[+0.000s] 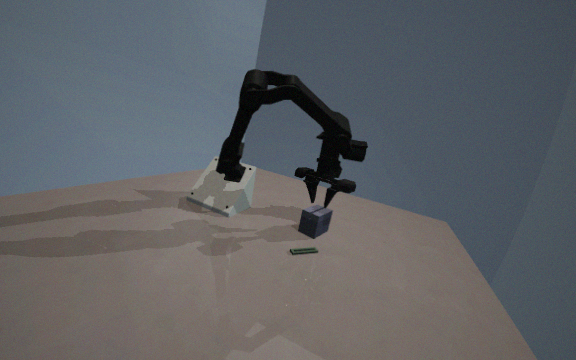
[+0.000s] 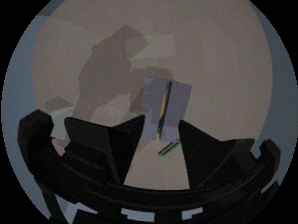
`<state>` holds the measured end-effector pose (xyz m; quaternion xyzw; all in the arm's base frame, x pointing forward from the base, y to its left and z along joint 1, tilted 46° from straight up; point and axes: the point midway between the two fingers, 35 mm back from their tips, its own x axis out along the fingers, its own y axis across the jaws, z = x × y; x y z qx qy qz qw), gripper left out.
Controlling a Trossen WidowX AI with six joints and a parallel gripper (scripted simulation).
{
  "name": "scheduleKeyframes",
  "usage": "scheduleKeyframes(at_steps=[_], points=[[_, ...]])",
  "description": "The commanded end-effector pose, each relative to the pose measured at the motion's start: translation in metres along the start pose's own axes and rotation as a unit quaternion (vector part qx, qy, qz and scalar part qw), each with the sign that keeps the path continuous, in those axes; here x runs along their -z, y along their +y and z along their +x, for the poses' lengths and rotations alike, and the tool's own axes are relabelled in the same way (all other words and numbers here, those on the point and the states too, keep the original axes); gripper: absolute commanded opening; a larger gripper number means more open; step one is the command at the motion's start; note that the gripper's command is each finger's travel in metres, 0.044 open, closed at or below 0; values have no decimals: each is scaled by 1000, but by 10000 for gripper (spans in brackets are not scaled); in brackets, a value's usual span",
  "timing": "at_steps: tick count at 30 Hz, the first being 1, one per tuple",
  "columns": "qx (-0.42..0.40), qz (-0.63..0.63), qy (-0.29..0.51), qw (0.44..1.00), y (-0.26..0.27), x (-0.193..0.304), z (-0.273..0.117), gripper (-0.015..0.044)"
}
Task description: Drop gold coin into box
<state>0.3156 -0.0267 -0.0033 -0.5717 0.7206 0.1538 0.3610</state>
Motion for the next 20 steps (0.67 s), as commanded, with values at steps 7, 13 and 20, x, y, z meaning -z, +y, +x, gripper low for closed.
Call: scheduleKeyframes(at_steps=[7,13,20], points=[[2,1,-2,1000,0,0,-37,440],[2,-1,1,1000,3,2,-59,440],[2,-1,1,1000,3,2,-59,440]])
